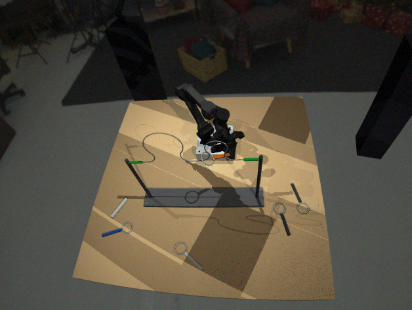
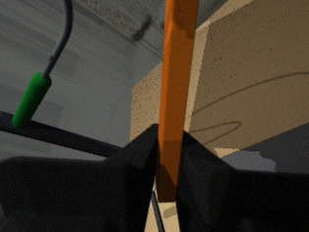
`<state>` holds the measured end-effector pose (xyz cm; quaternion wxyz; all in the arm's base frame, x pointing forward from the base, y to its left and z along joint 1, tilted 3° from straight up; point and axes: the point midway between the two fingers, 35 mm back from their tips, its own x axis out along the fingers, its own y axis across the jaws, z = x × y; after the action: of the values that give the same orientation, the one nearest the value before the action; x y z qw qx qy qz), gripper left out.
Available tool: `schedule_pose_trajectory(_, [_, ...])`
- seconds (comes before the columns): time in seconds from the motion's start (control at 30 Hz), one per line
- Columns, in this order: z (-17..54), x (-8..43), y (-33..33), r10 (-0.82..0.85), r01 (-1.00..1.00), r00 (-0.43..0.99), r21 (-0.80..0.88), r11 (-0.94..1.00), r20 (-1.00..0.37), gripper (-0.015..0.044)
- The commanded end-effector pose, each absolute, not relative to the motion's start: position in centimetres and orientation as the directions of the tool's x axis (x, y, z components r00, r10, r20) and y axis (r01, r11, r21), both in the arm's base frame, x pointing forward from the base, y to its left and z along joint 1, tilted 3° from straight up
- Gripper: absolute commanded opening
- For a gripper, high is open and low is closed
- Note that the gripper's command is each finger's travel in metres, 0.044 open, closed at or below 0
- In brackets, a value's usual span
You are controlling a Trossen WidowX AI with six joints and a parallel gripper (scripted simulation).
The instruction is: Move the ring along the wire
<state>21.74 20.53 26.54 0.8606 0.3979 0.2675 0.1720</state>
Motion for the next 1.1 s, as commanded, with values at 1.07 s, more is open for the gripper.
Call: schedule_pose_trajectory(1.07, [37.4,20.4,23.0,0.676,0.050,0.736,0.998,-0.039,-0.011,-0.0150])
